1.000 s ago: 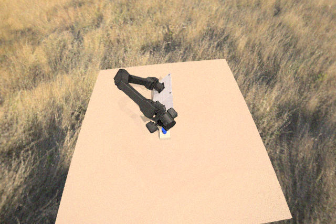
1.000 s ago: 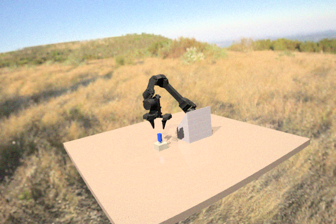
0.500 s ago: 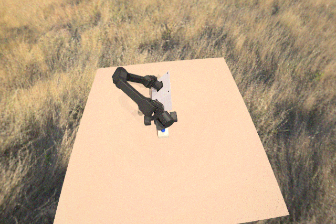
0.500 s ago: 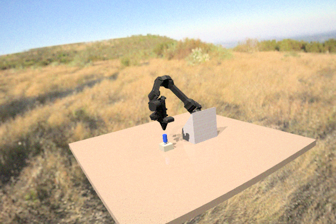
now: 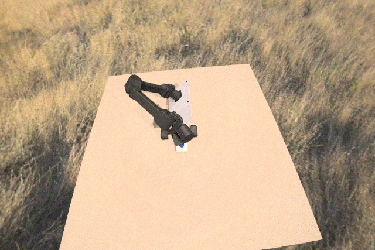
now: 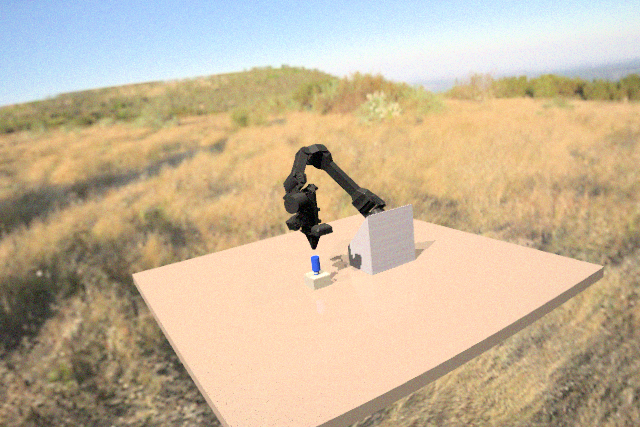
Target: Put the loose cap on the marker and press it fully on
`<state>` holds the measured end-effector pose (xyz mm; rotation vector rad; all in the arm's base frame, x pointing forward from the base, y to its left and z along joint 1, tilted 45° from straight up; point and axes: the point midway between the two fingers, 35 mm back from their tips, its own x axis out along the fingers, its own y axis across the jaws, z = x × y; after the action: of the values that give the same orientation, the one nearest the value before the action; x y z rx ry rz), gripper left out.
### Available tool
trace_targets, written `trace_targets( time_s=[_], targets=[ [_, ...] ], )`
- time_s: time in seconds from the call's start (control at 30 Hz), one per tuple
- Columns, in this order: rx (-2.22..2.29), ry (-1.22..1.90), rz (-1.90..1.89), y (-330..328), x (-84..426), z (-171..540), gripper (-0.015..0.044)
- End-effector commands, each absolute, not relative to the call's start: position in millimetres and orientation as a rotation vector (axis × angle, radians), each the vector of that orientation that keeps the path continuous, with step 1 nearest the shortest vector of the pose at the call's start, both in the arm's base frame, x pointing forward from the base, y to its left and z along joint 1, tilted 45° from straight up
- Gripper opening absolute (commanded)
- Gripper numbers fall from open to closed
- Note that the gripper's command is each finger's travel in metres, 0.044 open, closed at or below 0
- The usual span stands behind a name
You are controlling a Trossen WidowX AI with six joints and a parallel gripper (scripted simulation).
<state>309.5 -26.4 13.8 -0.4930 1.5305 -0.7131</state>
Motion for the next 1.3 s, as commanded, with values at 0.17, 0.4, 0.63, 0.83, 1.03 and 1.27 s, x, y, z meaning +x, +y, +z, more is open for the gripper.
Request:
trace_targets(
  time_s=[0.17,0.4,0.63,0.83,1.03,1.27],
  targets=[
    [-0.498,1.529,-0.714,-36,308,5,0.0],
    [-0.499,1.529,-0.714,-43,307,-3,0.0],
    [-0.499,1.529,-0.715,-50,306,-10,0.0],
    [-0.492,1.523,-0.712,-48,308,-10,0.0],
    [-0.492,1.523,-0.711,-47,309,-8,0.0],
    [-0.494,1.527,-0.71,12,316,52,0.0]
  ],
)
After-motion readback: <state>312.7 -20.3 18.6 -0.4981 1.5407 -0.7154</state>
